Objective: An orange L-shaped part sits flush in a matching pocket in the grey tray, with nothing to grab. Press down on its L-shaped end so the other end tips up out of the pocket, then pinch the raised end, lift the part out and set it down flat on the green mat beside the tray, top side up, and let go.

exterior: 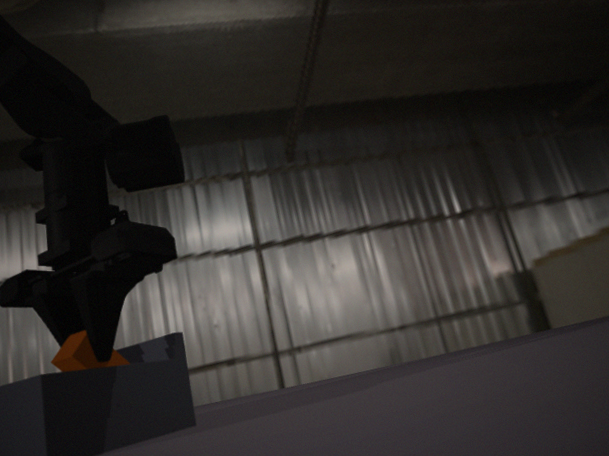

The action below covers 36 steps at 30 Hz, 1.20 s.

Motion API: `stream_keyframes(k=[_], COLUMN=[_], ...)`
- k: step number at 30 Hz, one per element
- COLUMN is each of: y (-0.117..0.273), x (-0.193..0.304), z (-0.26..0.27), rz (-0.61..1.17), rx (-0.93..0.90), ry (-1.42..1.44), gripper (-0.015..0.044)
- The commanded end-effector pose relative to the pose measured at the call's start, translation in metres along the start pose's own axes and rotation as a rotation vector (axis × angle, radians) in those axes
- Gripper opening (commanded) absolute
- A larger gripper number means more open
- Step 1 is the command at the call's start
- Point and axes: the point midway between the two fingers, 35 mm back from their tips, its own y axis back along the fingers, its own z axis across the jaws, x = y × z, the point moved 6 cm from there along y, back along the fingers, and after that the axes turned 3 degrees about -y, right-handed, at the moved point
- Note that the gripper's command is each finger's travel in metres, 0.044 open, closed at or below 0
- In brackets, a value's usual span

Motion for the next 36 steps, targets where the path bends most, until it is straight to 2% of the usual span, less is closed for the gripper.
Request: stream_keyframes(k=[1, 36], y=[0.004, 0.058], x=[0.0, 0.0], z=[0.0, 0.0], rz=[0.0, 0.002], rx=[-0.001, -0.001], ry=[-0.003, 0.001], gripper=[0.0, 0.0])
